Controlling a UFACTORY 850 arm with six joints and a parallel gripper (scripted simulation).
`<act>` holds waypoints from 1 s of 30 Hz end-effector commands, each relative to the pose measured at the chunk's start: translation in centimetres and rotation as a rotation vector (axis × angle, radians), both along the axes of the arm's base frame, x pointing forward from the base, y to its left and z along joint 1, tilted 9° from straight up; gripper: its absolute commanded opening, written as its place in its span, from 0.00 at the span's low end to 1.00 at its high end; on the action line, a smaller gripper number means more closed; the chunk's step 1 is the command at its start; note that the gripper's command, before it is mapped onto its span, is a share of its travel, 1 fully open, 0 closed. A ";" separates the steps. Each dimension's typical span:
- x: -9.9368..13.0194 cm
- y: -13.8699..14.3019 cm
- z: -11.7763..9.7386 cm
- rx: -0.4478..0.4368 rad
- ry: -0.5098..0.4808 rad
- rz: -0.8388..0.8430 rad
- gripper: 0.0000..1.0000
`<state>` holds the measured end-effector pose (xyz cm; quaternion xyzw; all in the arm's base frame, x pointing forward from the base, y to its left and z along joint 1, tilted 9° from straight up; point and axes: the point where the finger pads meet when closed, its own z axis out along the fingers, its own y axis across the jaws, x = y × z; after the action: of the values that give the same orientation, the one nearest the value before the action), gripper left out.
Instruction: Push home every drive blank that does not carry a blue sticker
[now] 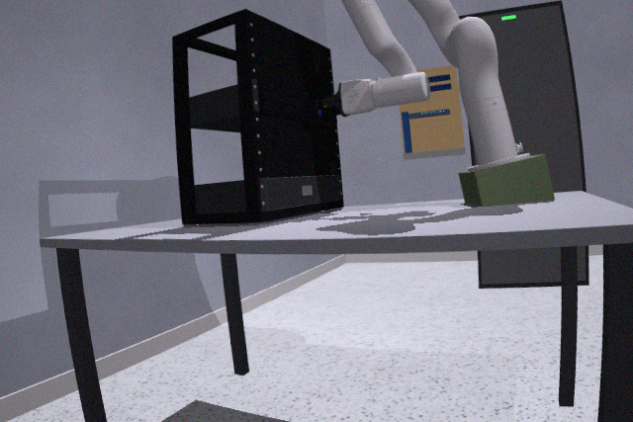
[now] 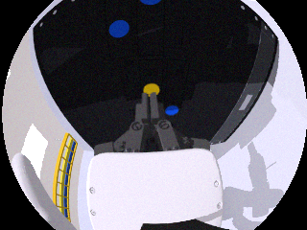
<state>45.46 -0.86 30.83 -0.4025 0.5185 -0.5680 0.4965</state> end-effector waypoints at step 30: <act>1.8 -0.3 0.3 0.000 -0.001 0.000 0.00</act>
<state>47.18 -1.19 31.09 -0.4024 0.5184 -0.5681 0.4965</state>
